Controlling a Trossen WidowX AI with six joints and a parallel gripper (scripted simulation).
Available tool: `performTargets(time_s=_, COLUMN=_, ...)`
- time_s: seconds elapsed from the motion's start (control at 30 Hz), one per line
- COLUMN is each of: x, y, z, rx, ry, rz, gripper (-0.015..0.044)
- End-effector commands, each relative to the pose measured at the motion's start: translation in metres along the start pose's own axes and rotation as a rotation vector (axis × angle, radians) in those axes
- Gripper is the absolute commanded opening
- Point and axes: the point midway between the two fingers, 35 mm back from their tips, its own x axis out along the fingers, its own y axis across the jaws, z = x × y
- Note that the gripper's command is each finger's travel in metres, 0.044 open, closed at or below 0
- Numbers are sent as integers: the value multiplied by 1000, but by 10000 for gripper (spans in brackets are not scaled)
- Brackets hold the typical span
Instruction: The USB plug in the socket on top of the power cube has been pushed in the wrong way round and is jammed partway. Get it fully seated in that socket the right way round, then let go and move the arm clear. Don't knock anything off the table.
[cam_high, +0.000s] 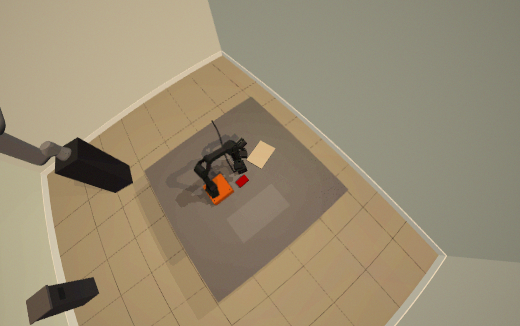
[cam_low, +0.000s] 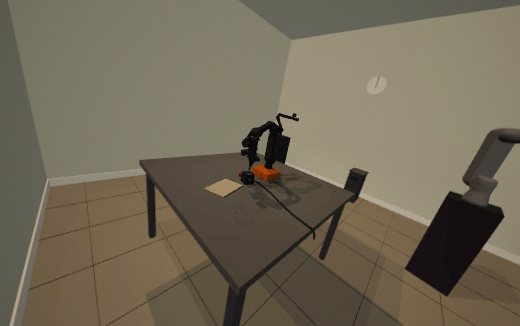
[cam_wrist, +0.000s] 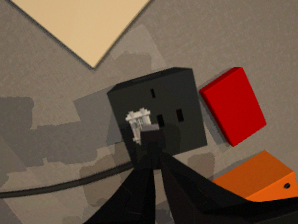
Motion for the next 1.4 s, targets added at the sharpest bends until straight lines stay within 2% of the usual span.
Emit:
performTargets(time_s=0.0, x=0, y=0, z=0, rx=99, ry=0, rz=0, gripper=0)
performTargets(time_s=1.37, x=0, y=0, z=0, rx=1172, ry=0, rz=0, gripper=0)
